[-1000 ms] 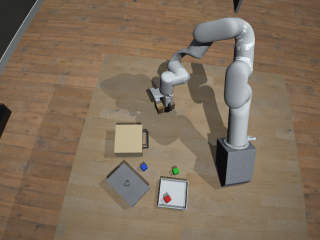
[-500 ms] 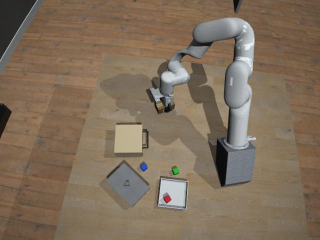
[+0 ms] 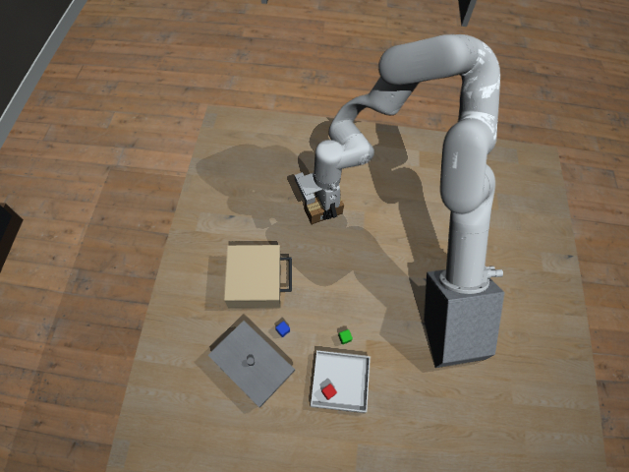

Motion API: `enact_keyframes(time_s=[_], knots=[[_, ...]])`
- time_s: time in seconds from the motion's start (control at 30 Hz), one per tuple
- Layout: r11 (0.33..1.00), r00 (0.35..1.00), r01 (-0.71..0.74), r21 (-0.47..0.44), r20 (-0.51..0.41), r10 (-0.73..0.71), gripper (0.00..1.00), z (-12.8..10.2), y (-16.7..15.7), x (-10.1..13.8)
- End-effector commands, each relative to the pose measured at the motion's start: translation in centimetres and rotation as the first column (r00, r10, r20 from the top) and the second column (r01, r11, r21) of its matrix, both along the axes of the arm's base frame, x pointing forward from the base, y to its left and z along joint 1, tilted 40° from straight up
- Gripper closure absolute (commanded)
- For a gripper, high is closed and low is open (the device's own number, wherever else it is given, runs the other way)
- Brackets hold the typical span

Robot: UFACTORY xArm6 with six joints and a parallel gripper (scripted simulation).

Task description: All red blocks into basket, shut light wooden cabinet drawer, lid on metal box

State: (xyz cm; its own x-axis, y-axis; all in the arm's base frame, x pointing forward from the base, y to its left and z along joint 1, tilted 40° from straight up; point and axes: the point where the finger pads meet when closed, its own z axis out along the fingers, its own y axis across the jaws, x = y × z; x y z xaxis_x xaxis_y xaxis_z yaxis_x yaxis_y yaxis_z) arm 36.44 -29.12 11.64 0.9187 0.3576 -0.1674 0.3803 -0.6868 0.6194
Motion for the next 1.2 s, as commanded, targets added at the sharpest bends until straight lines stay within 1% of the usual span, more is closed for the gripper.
enact_keyframes(time_s=[0.0, 0.93, 1.17], knots=[[1.0, 1.0, -0.001, -0.001, 0.002, 0.001, 0.38, 0.09, 0.01, 0.08], [1.0, 1.0, -0.001, -0.001, 0.002, 0.001, 0.38, 0.18, 0.08, 0.07], [1.0, 1.0, -0.001, -0.001, 0.002, 0.001, 0.38, 0.84, 0.63, -0.02]])
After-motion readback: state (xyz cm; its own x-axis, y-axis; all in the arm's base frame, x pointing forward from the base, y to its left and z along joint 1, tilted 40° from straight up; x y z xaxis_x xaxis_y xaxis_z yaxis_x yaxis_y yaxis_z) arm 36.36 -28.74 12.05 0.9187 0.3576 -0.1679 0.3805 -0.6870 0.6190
